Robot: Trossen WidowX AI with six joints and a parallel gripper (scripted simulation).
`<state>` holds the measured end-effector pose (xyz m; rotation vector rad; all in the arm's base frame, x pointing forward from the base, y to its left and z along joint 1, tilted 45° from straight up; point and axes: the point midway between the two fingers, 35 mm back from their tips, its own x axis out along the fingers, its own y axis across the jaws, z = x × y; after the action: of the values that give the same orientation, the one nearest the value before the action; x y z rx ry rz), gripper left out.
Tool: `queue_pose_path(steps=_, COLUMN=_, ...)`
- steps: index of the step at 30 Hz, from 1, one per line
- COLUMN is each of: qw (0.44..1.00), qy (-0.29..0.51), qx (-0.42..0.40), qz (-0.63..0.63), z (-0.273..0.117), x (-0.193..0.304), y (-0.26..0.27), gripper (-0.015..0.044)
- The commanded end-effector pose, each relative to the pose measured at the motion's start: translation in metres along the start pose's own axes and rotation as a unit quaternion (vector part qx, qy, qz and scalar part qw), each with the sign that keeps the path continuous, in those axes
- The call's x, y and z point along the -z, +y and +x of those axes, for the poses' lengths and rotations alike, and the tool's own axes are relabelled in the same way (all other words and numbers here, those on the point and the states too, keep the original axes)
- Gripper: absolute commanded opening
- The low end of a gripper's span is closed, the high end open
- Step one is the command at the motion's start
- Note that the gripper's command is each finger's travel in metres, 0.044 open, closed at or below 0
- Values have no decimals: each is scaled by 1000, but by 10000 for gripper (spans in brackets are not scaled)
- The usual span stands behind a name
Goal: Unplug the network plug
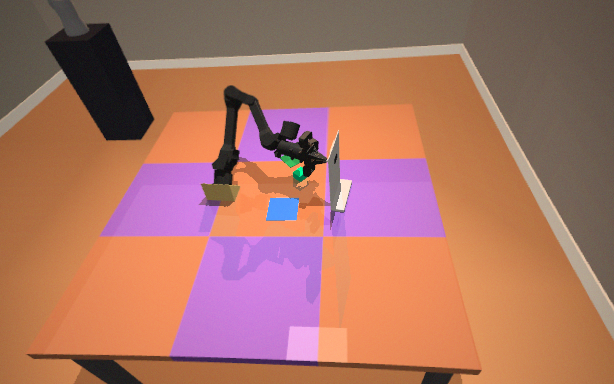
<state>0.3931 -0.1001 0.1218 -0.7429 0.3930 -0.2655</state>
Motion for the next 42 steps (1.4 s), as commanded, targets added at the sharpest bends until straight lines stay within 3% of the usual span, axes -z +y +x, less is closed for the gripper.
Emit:
queue_pose_path(steps=1, qw=1000, qy=-2, qx=-1, qz=-2, z=-3, x=1, y=0, gripper=0)
queue_pose_path(steps=42, qw=1000, qy=-1, qx=-1, qz=-2, z=-27, x=12, y=0, gripper=0)
